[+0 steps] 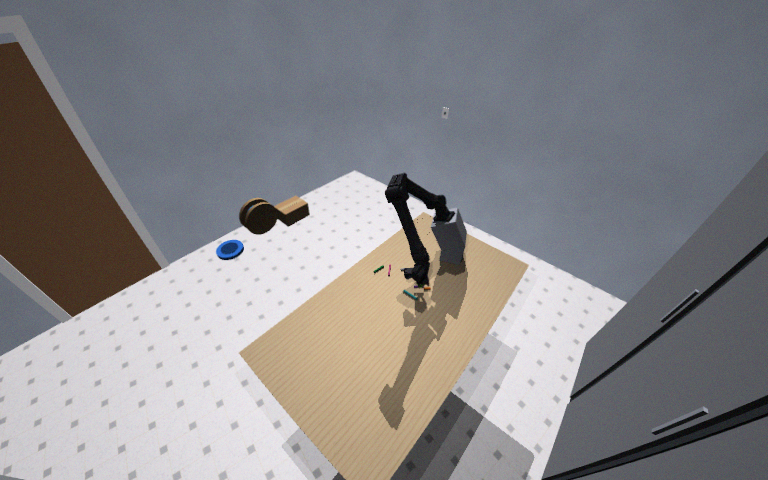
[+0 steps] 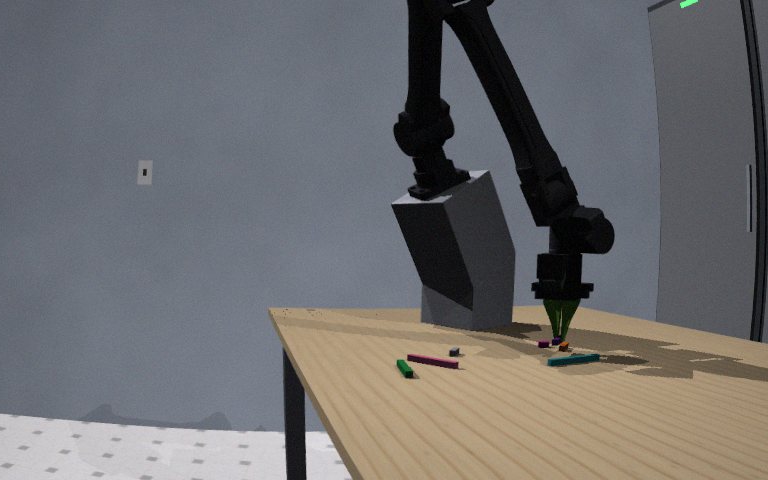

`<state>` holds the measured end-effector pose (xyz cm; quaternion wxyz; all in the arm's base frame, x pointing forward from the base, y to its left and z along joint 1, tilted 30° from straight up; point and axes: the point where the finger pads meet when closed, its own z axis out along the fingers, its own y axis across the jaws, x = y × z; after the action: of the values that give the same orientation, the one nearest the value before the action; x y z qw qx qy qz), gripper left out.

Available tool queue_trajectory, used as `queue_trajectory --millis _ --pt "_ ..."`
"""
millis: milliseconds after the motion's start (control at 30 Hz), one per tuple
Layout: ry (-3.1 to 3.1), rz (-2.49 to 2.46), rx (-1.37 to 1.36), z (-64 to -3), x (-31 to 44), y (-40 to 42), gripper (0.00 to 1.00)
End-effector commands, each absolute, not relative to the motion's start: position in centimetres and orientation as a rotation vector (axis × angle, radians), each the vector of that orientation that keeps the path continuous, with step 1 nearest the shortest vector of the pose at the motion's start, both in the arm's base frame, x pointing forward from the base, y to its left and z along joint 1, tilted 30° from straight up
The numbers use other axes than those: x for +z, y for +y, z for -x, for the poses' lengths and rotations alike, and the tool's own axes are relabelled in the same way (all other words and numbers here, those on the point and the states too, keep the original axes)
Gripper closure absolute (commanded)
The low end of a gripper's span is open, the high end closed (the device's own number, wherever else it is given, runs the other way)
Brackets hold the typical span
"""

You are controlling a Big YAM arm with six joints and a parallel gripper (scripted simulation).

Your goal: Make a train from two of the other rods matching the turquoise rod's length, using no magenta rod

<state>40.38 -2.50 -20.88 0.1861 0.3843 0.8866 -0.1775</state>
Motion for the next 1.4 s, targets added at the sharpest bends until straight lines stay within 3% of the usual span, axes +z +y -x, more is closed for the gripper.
queue_trajectory --millis 0,1367 --pt "2.503 -1.068 -0.5 -40.77 -21.72 -3.09 0.97" --pt "2.502 -1.052 -0.491 -41.04 -21.35 -2.6 0.97"
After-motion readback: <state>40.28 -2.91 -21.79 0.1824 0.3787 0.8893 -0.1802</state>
